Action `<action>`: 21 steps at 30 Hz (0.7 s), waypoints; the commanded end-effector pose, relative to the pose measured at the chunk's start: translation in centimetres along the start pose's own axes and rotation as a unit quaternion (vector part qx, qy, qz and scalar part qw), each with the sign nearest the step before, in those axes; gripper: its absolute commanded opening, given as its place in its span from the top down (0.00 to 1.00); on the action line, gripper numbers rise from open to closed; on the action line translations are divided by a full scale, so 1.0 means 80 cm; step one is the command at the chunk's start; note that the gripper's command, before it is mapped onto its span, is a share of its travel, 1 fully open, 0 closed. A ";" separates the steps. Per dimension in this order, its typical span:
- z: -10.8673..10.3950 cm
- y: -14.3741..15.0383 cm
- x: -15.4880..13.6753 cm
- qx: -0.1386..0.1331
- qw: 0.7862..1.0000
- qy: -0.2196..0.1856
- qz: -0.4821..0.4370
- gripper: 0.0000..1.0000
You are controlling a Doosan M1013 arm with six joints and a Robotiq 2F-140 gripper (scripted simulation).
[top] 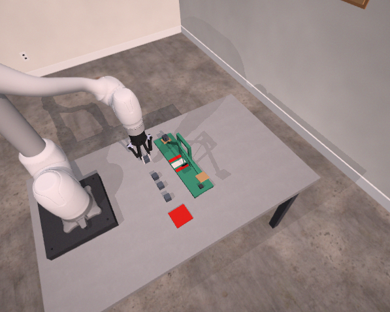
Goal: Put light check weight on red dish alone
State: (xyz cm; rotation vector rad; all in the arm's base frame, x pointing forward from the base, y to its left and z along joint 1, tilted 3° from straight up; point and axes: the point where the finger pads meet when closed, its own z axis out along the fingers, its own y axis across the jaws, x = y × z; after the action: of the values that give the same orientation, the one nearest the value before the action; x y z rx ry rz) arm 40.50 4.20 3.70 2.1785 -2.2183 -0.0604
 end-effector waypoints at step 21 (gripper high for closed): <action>-0.036 0.000 0.073 0.000 1.000 0.000 0.000 0.76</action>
State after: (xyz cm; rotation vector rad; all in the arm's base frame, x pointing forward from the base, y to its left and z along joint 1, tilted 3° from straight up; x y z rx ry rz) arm 40.51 0.45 5.52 2.1768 -2.2190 -0.0589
